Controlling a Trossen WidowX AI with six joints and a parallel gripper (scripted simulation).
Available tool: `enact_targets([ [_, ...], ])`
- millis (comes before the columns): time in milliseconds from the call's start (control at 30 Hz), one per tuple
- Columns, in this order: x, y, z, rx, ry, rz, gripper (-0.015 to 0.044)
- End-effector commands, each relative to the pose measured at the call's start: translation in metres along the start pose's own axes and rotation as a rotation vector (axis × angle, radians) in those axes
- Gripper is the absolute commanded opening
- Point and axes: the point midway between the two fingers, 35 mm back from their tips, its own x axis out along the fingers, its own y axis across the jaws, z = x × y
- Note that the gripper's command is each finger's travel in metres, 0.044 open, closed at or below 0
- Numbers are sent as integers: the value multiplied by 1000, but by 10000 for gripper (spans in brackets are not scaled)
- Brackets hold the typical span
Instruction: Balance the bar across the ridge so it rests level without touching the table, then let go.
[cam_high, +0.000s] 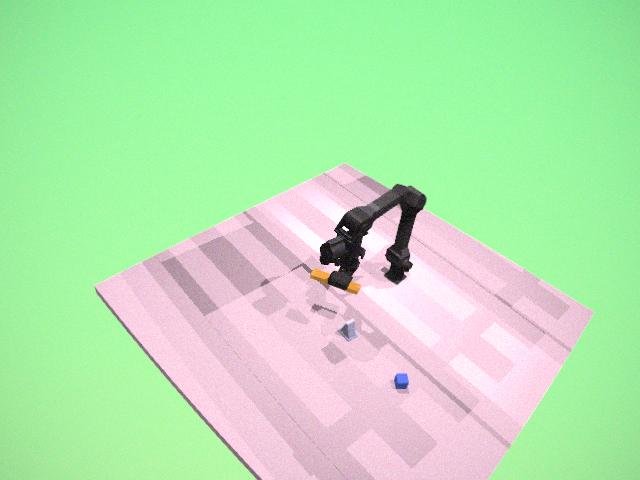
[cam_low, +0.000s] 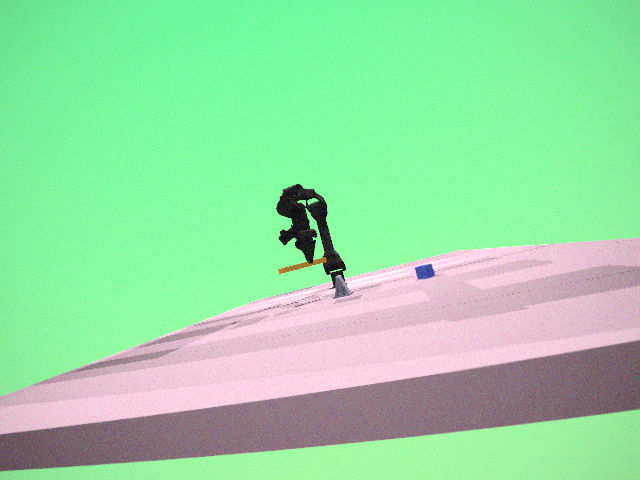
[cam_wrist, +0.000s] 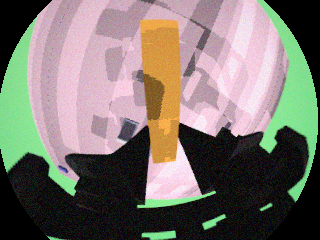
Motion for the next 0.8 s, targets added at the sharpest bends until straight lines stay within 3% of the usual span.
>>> enact_targets([
  [0,0,11,-9,64,5,-6,0],
  [767,-1,73,-66,400,10,-3,0],
])
